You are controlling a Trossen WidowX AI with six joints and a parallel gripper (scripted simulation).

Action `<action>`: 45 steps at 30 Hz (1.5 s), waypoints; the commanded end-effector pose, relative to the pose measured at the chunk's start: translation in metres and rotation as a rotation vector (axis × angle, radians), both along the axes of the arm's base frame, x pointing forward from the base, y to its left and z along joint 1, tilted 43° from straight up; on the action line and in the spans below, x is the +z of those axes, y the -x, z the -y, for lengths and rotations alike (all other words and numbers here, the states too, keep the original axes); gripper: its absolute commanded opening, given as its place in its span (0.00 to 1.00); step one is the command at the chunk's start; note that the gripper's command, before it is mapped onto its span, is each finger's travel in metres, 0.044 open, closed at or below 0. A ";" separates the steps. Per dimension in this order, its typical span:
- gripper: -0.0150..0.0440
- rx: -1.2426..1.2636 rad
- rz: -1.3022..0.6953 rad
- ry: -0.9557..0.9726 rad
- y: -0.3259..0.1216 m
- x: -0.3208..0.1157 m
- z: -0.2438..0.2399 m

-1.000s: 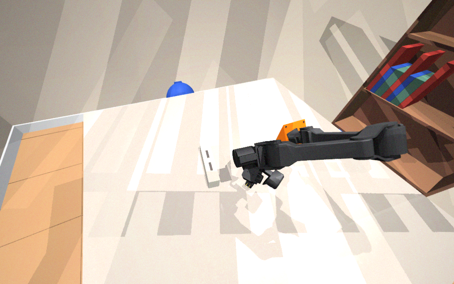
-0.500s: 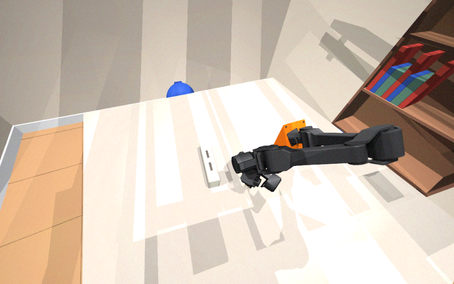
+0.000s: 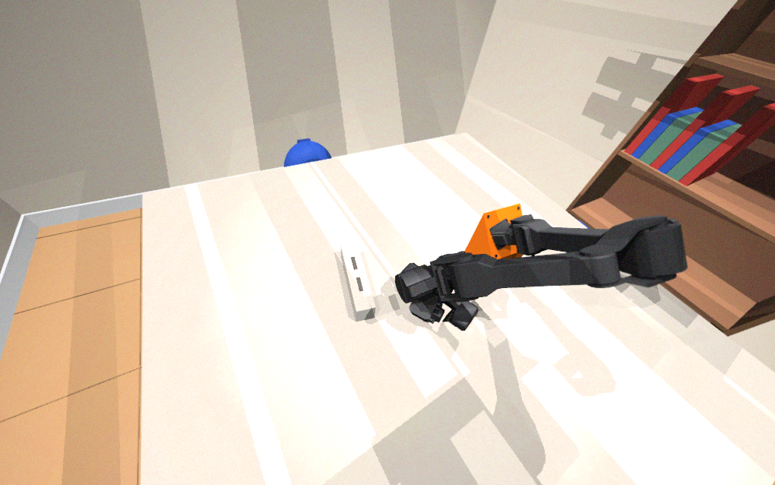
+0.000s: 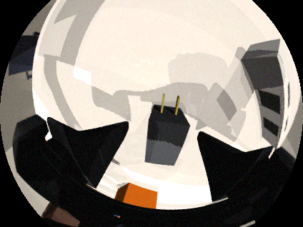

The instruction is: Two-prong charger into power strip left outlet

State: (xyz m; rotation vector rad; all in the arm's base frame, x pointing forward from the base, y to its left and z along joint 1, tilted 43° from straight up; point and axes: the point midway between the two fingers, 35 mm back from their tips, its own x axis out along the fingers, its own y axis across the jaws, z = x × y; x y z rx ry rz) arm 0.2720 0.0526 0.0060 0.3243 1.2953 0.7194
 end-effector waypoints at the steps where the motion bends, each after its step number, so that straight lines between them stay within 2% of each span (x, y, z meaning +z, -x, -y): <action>1: 0.82 0.000 0.002 0.000 0.000 0.000 0.000; 9: 0.47 0.000 0.002 0.000 0.000 0.000 0.000; 16: 0.39 0.000 0.002 0.000 0.000 0.000 0.000; 19: 0.25 0.000 0.001 0.001 0.000 0.003 0.003; 33: 0.25 -0.003 -0.007 -0.003 0.010 0.038 0.039; 45: 0.25 -0.072 -0.067 -0.016 0.005 0.025 0.045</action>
